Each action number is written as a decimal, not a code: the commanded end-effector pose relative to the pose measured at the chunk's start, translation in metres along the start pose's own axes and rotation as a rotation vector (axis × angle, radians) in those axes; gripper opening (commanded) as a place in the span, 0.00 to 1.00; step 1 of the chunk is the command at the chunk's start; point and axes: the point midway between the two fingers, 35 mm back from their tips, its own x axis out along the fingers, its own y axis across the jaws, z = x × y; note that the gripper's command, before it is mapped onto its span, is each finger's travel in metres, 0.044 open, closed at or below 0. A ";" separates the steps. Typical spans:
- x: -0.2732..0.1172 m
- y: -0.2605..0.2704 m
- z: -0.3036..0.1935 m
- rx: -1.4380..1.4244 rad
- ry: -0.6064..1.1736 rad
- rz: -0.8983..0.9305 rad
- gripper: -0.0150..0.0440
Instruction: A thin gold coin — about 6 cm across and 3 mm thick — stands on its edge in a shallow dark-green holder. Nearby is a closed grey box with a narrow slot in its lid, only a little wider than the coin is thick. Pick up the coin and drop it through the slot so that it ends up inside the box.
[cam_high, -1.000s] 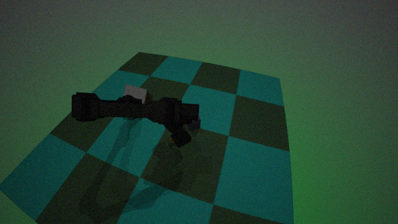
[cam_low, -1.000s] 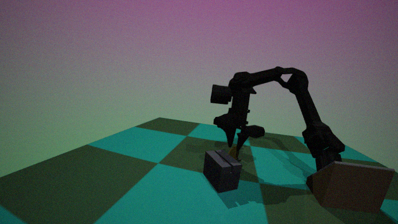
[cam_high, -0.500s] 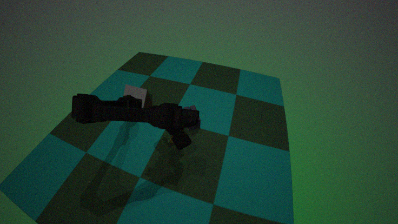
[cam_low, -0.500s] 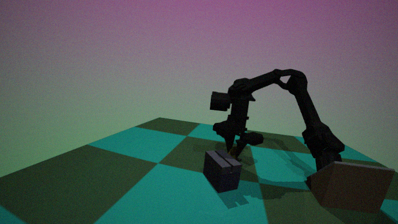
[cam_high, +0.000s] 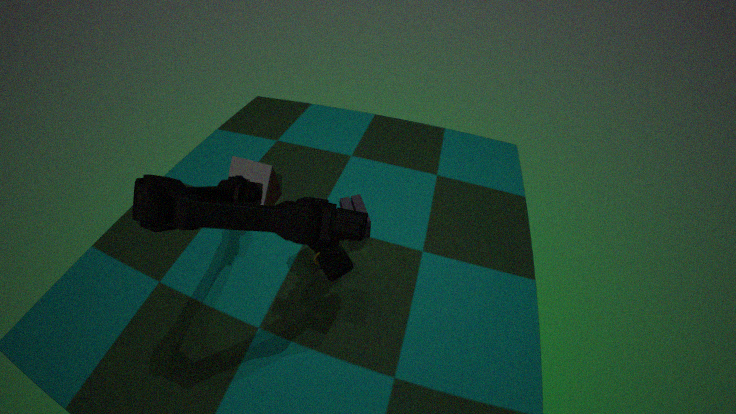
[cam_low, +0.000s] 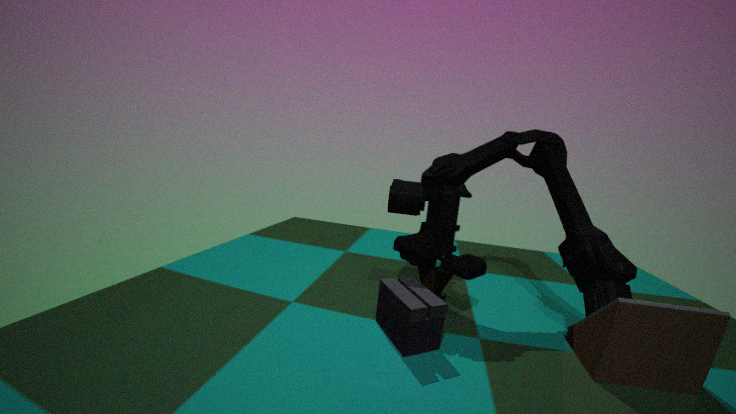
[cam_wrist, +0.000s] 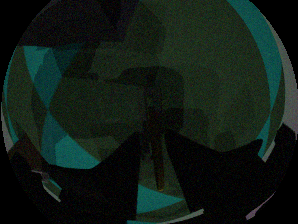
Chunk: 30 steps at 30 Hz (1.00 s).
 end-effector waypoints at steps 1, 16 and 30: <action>0.001 0.000 -0.001 -0.005 0.003 -0.002 0.30; -0.007 0.000 0.001 -0.005 0.001 -0.001 0.25; -0.041 -0.002 0.004 -0.006 -0.003 0.003 0.25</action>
